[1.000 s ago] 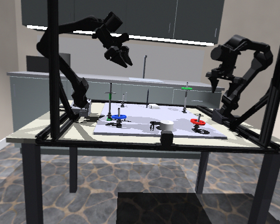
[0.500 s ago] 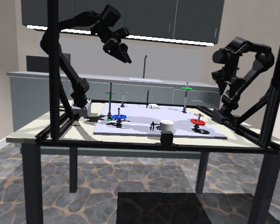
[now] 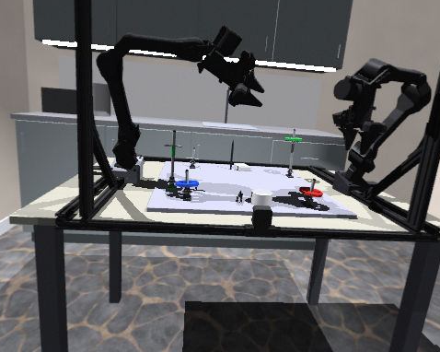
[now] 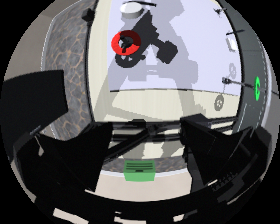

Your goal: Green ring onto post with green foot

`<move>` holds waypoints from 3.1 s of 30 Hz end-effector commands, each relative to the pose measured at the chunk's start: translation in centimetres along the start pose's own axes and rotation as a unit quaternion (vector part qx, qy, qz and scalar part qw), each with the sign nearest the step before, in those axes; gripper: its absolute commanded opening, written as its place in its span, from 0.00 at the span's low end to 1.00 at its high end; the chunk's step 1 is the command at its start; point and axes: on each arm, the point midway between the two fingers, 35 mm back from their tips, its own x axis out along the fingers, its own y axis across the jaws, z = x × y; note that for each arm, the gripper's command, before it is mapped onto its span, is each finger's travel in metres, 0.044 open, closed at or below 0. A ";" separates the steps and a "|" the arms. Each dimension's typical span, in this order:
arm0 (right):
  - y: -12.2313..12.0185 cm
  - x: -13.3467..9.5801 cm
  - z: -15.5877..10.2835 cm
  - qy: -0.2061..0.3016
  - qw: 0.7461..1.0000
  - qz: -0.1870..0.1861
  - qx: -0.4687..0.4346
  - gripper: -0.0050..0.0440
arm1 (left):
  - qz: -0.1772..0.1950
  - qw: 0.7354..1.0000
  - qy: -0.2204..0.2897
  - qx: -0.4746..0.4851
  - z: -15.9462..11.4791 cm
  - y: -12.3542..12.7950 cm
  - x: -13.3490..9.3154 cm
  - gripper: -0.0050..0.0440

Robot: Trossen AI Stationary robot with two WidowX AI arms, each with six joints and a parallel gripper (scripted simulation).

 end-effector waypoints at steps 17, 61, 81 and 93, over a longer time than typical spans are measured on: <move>0.0 0.0 -0.1 0.001 1.000 0.001 0.002 0.92 | 0.305 0.887 0.070 0.338 -7.4 20.0 16.9 0.92; 0.0 0.0 -0.1 0.001 1.000 0.001 0.002 0.92 | 0.322 0.873 0.084 0.357 -15.8 17.0 24.9 0.92; 0.0 0.0 -0.1 0.001 1.000 0.001 0.002 0.92 | 0.322 0.873 0.084 0.357 -16.8 17.6 27.6 0.92; 0.0 0.0 -0.1 0.001 1.000 0.001 0.002 0.92 | 0.322 0.873 0.084 0.357 -17.4 17.9 28.8 0.92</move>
